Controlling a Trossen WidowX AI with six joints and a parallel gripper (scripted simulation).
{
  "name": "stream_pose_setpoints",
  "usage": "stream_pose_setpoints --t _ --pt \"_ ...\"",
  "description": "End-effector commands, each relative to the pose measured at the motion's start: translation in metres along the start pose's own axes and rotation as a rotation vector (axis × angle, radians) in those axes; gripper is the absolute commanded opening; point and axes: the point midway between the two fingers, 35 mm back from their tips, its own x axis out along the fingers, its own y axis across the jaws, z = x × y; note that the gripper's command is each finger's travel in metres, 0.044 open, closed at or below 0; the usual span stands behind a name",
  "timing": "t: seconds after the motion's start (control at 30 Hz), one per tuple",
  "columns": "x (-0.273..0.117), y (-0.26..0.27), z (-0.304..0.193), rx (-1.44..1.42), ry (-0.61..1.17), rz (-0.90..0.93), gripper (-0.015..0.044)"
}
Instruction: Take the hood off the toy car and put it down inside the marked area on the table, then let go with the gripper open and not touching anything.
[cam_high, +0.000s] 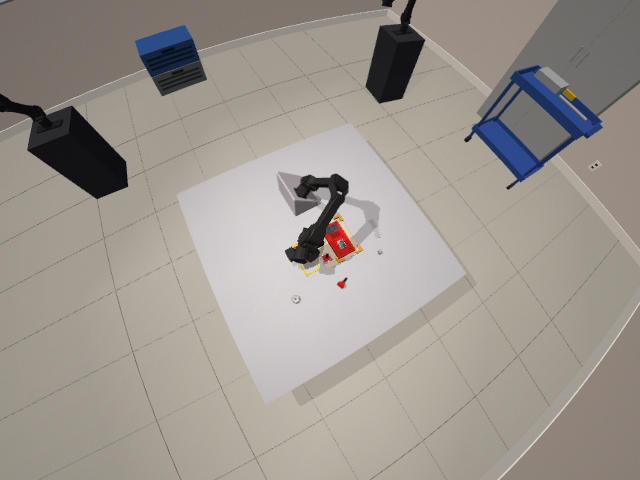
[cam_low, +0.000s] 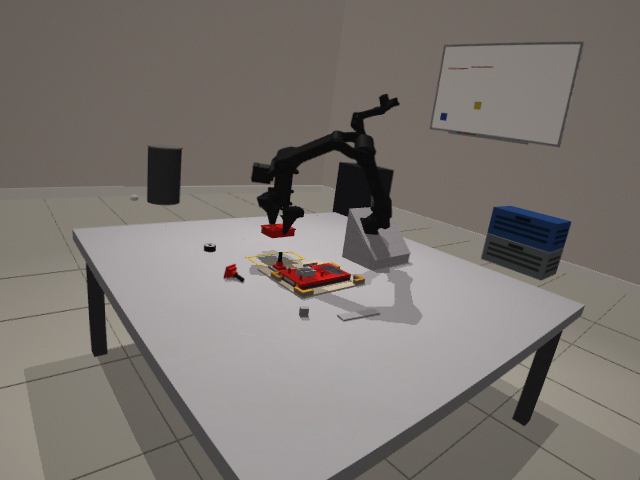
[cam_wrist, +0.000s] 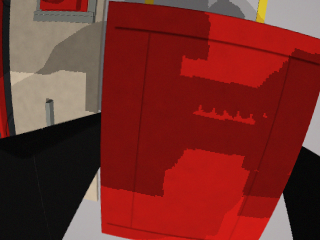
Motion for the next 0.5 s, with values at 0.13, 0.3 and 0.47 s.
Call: stream_pose_setpoints --t 0.13,0.3,0.47 --pt "0.0054 0.0004 0.0003 0.004 -0.001 0.003 0.0000" --pt "0.0084 0.0004 0.0005 0.004 -0.001 0.003 0.0000" --pt "0.0113 0.0004 0.0006 0.004 -0.001 0.003 0.0000"
